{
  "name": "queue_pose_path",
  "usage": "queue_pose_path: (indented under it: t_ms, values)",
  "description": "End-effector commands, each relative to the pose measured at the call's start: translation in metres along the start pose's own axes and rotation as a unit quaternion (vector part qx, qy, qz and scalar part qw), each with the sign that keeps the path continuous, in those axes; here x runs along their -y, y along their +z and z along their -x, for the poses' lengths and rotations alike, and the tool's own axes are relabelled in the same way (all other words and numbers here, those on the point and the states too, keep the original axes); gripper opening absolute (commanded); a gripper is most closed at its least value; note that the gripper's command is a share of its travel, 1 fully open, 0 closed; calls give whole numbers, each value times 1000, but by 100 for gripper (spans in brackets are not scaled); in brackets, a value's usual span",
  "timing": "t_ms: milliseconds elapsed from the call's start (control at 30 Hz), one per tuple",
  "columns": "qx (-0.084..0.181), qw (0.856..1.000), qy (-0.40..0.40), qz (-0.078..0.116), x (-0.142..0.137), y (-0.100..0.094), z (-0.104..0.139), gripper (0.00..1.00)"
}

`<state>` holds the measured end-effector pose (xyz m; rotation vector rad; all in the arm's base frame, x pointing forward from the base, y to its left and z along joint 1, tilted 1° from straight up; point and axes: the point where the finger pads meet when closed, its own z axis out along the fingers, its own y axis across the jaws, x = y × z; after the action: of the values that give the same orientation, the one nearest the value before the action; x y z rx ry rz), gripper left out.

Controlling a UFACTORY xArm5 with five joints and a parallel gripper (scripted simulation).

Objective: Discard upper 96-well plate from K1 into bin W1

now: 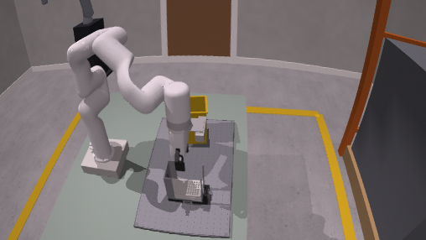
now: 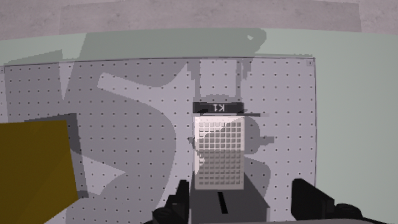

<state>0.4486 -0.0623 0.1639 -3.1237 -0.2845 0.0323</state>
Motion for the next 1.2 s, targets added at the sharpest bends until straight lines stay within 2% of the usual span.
queue_pose_path:
  t_ms: [0,1167]
  values:
    - [-2,1000,0,1,0,4,-1,100]
    - [-2,1000,0,1,0,54,-1,100]
